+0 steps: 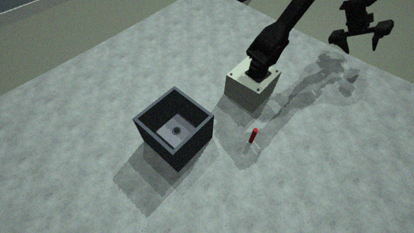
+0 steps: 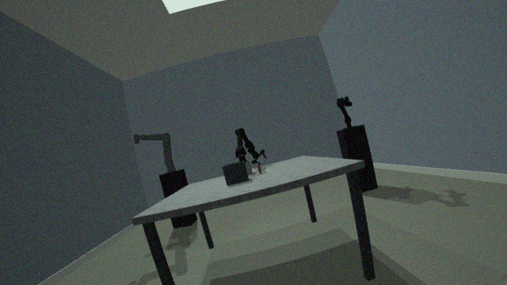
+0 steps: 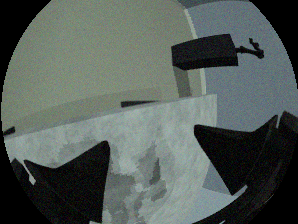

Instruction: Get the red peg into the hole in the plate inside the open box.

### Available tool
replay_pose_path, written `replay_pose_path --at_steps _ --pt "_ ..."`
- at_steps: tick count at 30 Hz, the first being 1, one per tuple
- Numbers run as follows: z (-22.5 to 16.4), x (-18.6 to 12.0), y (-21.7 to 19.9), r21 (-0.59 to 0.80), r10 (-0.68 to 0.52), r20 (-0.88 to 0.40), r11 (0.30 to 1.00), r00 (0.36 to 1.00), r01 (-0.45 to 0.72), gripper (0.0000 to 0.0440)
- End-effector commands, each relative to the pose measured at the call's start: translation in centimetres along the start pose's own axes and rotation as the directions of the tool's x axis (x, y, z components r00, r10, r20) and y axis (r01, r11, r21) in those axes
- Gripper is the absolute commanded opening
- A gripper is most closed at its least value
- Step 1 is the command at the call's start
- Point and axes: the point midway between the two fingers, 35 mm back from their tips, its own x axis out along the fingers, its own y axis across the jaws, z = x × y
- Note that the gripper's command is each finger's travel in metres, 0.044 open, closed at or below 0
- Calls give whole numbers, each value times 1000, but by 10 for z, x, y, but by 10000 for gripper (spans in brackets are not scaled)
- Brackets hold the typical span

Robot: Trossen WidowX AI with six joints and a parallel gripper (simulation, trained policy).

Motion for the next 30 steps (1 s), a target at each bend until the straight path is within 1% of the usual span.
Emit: replay_pose_path --at_steps 1,4,9,15,22,30 --pt "-5 0 -7 29 -4 -12 1000 1000 4 412" --pt "-21 2 -27 128 -7 -43 992 999 13 438" --pt "-48 4 -61 290 -10 -93 956 996 37 440" --pt "-84 5 -99 471 -9 -152 879 988 81 440" --pt "-130 5 -137 653 0 -218 743 976 146 440" --pt "-185 1 -172 810 23 -289 540 957 231 438"
